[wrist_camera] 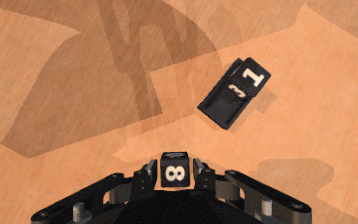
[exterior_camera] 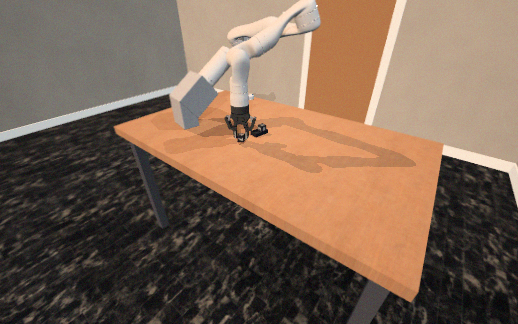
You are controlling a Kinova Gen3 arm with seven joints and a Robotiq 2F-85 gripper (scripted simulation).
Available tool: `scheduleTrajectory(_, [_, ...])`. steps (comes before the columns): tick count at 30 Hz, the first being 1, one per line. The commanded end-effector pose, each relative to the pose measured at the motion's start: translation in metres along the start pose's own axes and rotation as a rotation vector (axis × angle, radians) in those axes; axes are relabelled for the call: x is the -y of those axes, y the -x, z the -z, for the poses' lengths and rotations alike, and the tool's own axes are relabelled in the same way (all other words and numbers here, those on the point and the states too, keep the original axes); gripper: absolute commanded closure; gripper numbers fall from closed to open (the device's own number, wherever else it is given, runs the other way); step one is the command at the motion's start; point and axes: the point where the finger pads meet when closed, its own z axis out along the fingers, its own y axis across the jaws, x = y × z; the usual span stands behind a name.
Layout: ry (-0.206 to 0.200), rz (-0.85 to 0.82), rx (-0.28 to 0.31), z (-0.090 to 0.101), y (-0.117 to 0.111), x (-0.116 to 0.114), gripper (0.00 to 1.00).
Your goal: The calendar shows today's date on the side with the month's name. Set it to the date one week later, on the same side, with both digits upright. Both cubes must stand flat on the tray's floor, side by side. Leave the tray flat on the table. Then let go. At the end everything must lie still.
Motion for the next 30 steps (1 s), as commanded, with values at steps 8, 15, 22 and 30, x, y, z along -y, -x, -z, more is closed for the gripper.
scheduleTrajectory(8, [0.001,0.000,0.002,0.001,0.001,0.000,0.54])
scheduleTrajectory(15, [0.001,0.000,0.002,0.006,0.001,0.000,0.54])
scheduleTrajectory(22, [0.001,0.000,0.002,0.034,0.000,0.000,0.54])
scheduleTrajectory(30, [0.001,0.000,0.002,0.067,0.000,0.000,0.54])
